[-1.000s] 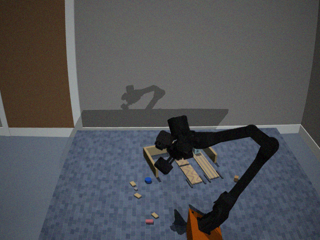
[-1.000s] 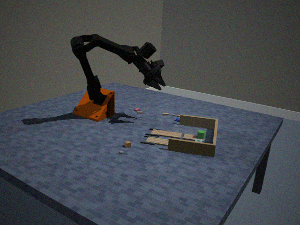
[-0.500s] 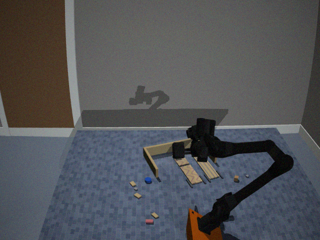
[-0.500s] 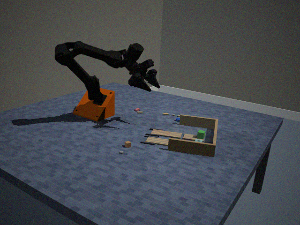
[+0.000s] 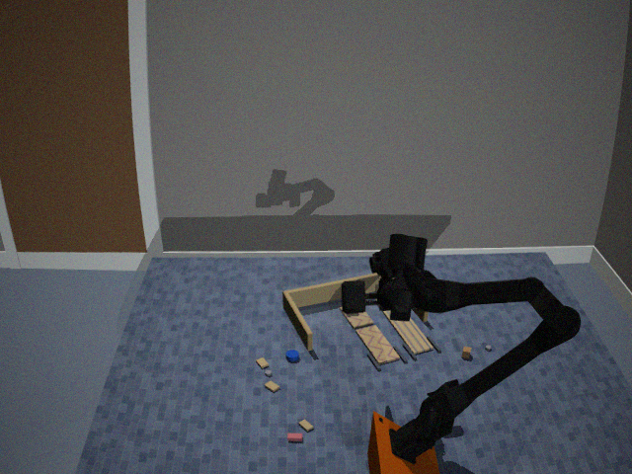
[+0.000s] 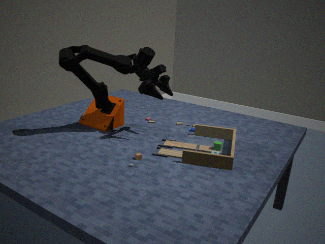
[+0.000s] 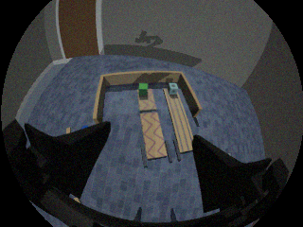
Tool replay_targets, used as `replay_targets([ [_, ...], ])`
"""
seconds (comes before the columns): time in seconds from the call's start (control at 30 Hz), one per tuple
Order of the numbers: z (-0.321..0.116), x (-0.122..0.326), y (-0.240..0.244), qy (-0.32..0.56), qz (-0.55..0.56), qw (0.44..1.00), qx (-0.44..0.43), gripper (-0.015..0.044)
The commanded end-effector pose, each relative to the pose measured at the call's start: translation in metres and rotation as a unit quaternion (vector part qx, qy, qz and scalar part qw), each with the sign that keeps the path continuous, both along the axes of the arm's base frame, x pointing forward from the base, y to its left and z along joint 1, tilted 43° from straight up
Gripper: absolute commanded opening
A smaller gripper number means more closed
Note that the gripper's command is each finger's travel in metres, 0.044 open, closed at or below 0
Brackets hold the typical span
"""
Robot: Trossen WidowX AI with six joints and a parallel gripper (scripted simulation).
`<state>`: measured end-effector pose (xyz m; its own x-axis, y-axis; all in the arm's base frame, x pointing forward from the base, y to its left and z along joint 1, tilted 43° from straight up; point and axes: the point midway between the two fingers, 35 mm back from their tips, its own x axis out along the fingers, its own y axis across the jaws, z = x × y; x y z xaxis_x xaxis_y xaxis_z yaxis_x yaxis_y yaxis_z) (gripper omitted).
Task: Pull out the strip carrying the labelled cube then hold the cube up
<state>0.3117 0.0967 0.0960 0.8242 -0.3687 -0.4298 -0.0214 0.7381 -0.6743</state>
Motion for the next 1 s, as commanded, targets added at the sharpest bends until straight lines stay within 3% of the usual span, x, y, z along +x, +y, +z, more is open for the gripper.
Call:
replay_targets([
  [0.0,0.0,0.001,-0.002,0.001,-0.005,1.0,0.0,0.0374],
  [0.47,0.0,0.085,-0.07,0.225,-0.13,0.963,-0.076,0.0006],
  [0.8,-0.001,0.105,-0.154,0.399,-0.218,0.888,-0.074,0.0],
  [0.97,-0.001,0.105,-0.16,0.41,-0.224,0.881,-0.072,0.0],
])
